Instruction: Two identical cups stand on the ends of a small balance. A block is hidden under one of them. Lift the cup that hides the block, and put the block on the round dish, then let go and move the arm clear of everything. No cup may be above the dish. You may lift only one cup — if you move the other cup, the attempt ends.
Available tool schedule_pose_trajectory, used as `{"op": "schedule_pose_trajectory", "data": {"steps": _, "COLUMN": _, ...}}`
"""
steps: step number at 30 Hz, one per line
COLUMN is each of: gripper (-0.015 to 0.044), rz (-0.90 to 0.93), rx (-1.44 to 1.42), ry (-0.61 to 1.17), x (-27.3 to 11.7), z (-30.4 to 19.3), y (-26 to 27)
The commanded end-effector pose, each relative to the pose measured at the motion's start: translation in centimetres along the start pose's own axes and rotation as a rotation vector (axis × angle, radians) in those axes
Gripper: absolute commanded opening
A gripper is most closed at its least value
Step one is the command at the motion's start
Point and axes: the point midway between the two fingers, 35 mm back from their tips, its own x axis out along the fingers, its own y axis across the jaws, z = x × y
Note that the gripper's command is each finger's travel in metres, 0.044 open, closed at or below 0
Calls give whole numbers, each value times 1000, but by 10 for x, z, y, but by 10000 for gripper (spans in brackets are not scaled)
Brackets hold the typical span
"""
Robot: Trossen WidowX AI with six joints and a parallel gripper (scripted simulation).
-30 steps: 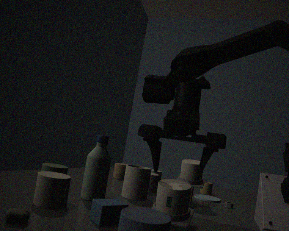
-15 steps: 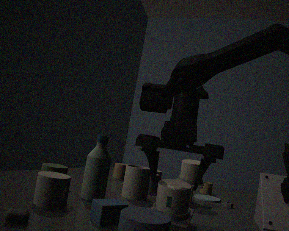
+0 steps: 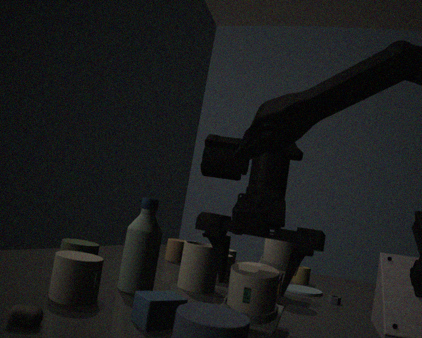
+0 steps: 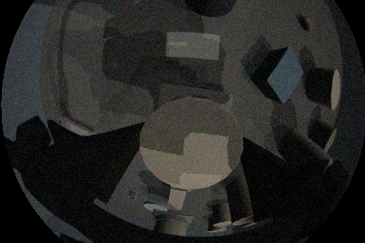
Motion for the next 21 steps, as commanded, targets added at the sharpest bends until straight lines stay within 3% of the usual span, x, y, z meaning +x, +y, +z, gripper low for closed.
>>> {"op": "schedule_pose_trajectory", "data": {"steps": 1, "gripper": 440, "rz": 7, "rx": 4, "ry": 4, "x": 7, "z": -1, "y": 2}}
{"op": "schedule_pose_trajectory", "data": {"steps": 7, "gripper": 440, "rz": 7, "rx": 4, "ry": 3, "x": 14, "z": 0, "y": 3}}
{"op": "schedule_pose_trajectory", "data": {"steps": 10, "gripper": 361, "rz": 7, "rx": 4, "ry": 3, "x": 14, "z": 0, "y": 3}}
{"op": "schedule_pose_trajectory", "data": {"steps": 18, "gripper": 308, "rz": 7, "rx": 4, "ry": 3, "x": 14, "z": 0, "y": 3}}
{"op": "schedule_pose_trajectory", "data": {"steps": 21, "gripper": 229, "rz": 7, "rx": 4, "ry": 3, "x": 14, "z": 0, "y": 3}}
